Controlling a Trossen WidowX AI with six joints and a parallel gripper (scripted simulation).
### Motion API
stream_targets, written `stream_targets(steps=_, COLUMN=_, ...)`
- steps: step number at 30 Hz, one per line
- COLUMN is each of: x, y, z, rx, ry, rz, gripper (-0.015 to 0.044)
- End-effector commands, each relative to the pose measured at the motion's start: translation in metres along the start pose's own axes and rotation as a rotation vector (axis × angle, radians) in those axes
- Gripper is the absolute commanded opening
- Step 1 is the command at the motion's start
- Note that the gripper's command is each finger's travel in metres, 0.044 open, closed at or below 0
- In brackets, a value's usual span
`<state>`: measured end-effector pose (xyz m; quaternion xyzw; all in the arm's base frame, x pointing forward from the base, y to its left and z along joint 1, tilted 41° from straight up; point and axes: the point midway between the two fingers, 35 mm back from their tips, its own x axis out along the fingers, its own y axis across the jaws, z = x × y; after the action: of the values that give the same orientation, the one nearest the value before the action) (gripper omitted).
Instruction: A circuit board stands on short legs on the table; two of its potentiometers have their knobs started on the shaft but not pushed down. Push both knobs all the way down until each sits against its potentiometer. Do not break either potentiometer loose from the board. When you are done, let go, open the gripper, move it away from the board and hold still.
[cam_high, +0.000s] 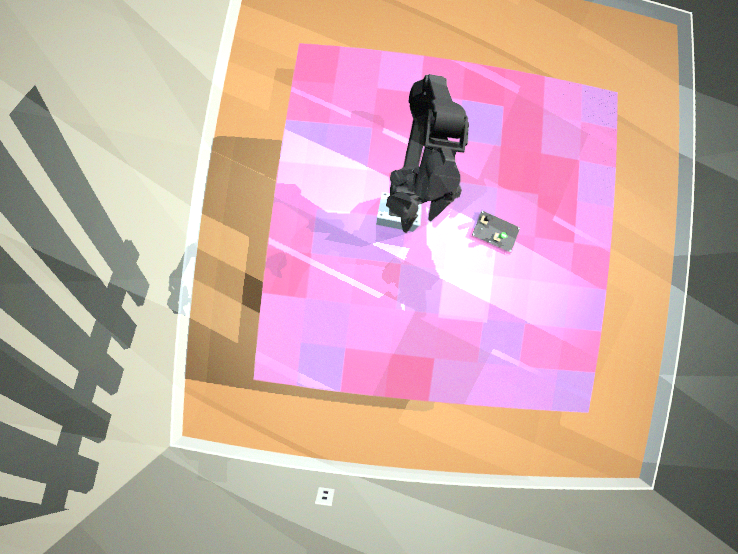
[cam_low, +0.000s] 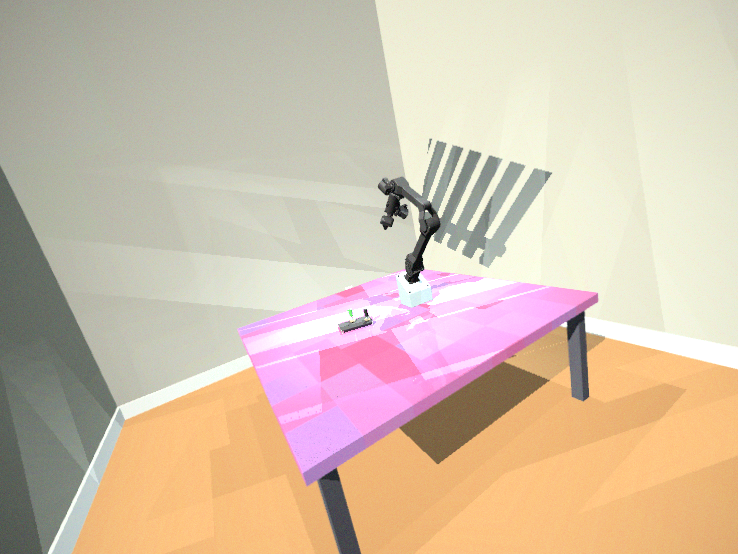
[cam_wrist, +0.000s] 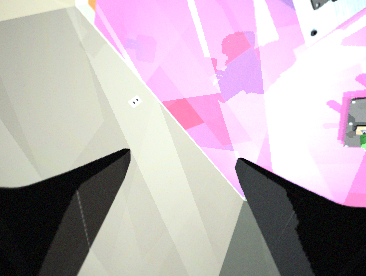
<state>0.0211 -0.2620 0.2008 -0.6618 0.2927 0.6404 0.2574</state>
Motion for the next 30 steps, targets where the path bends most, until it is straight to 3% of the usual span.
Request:
stream_targets(steps=1, x=0.000, y=0.000, z=-0.001, rx=-0.005, ry=0.000, rz=-0.001, gripper=0.0374)
stream_targets(steps=15, x=0.022, y=-0.043, z=-0.041, rx=-0.447, ry=0.048, rz=-0.094, gripper=0.0006)
stream_targets(steps=30, x=0.045, y=-0.102, z=-0.075, rx=-0.921, ry=0.116, rz=-0.186, gripper=0.0000)
